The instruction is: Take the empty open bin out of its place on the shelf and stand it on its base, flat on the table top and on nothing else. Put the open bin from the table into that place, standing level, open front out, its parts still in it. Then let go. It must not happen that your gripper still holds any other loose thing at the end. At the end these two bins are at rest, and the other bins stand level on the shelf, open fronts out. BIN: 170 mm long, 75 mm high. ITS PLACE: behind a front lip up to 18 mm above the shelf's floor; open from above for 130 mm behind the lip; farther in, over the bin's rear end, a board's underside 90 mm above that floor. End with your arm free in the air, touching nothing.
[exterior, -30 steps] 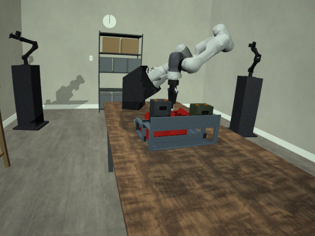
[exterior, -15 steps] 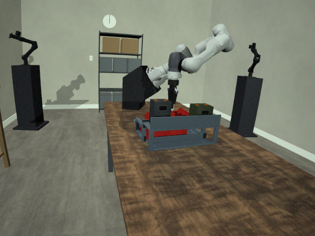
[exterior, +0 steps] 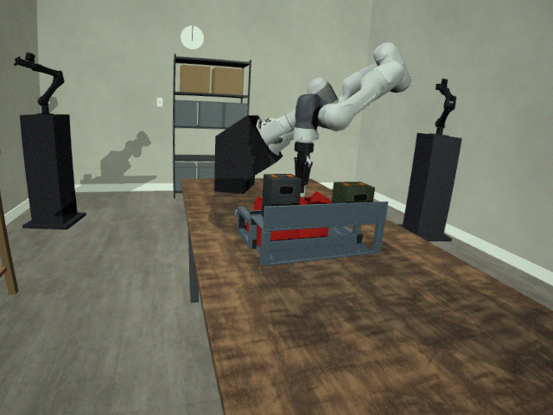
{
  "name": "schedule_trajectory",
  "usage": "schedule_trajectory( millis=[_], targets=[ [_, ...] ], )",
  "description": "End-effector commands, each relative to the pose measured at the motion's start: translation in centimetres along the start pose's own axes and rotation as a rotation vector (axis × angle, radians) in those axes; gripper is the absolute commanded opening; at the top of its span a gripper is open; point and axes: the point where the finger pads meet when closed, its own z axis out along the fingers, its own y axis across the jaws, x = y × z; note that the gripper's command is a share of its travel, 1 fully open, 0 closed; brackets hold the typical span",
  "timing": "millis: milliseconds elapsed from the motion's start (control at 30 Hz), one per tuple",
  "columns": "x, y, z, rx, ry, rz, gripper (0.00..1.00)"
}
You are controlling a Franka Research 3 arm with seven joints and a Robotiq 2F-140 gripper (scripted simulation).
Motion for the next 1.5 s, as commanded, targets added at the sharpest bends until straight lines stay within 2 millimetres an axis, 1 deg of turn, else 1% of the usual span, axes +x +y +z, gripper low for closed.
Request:
schedule_trajectory(
  millis=[0,300,633,1300,1333,1467],
  targets=[
    [-0.1,0.1,0.4,-0.003,-0.004,-0.010,0.00],
    [-0.1,0.1,1.5,-0.003,-0.004,-0.010,0.00],
    [-0.1,0.1,2.1,-0.003,-0.004,-0.010,0.00],
    [-0.1,0.1,2.2,-0.003,-0.004,-0.010,0.00],
    [-0.1,0.1,2.2,-0.003,-0.004,-0.010,0.57],
    [-0.1,0.1,2.2,-0.003,-0.004,-0.010,0.57]
  ],
)
